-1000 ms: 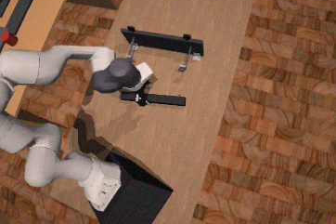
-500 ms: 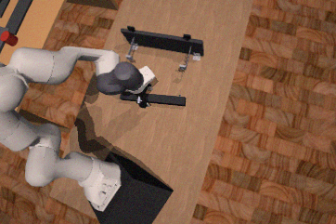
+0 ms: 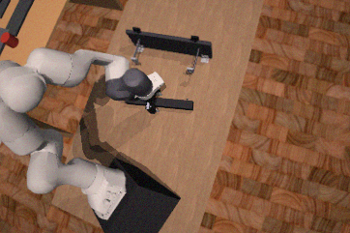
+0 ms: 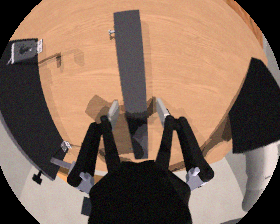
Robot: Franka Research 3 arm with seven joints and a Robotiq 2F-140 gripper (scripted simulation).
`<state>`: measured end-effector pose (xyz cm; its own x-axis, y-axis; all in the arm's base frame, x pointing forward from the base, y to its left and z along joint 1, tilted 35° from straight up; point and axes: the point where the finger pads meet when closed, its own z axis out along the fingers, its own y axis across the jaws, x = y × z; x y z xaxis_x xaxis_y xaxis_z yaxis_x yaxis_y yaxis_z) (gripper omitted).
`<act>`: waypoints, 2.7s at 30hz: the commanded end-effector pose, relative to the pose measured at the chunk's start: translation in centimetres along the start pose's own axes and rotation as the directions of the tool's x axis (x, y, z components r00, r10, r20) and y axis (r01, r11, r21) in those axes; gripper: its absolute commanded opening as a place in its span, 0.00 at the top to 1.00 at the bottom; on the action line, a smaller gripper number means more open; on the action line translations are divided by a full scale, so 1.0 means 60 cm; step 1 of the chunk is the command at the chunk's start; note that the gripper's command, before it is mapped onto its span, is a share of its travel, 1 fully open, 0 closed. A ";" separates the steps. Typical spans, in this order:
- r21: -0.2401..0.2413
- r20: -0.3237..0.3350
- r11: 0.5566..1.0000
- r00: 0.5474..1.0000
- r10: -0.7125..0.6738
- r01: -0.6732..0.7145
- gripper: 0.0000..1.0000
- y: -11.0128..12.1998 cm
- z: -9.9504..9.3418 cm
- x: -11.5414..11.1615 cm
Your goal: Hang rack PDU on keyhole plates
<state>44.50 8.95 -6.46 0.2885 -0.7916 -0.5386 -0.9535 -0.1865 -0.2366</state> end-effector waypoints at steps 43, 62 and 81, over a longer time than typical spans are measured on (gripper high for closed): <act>0.008 -0.016 1.000 1.000 -0.017 0.017 1.00 -0.005 -0.001 0.008; 0.008 -0.016 1.000 1.000 -0.017 0.017 1.00 -0.005 -0.001 0.008; 0.008 -0.016 1.000 1.000 -0.017 0.017 1.00 -0.005 -0.018 0.007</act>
<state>44.78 8.40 -6.19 0.3044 -0.7977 -0.5205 -0.9475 -0.1975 -0.2513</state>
